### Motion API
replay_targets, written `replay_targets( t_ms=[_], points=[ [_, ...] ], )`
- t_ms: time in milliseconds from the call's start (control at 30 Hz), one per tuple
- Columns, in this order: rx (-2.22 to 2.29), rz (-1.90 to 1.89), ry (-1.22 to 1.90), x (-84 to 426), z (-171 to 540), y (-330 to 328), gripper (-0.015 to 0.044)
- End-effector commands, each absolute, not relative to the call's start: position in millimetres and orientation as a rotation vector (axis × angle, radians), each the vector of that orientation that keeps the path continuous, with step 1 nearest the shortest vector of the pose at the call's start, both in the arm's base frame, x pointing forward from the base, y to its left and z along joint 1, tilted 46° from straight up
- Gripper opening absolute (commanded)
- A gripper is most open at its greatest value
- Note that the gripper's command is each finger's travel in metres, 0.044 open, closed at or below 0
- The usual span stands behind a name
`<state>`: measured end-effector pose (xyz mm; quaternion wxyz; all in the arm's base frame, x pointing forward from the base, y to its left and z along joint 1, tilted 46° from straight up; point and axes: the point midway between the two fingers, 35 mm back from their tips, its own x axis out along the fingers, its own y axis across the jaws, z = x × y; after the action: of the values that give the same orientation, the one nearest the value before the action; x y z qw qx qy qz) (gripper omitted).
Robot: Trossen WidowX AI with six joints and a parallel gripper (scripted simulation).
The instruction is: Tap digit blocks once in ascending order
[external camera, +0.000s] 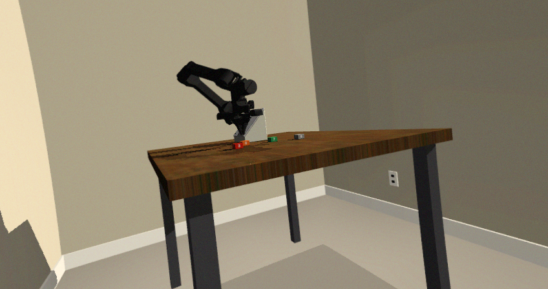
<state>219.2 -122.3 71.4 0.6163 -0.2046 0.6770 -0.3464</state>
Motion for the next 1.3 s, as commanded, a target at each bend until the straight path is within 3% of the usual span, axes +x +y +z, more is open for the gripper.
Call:
replay_targets(
  t_ms=[0,867,1267],
  points=[
    [-0.477,-0.796,1.561,218.8,71.3,-123.1,0.002],
    [-0.478,-0.797,1.561,214.0,50.6,-144.5,0.002],
    [-0.472,-0.788,1.563,229.8,102.2,-89.4,0.002]
  ],
)
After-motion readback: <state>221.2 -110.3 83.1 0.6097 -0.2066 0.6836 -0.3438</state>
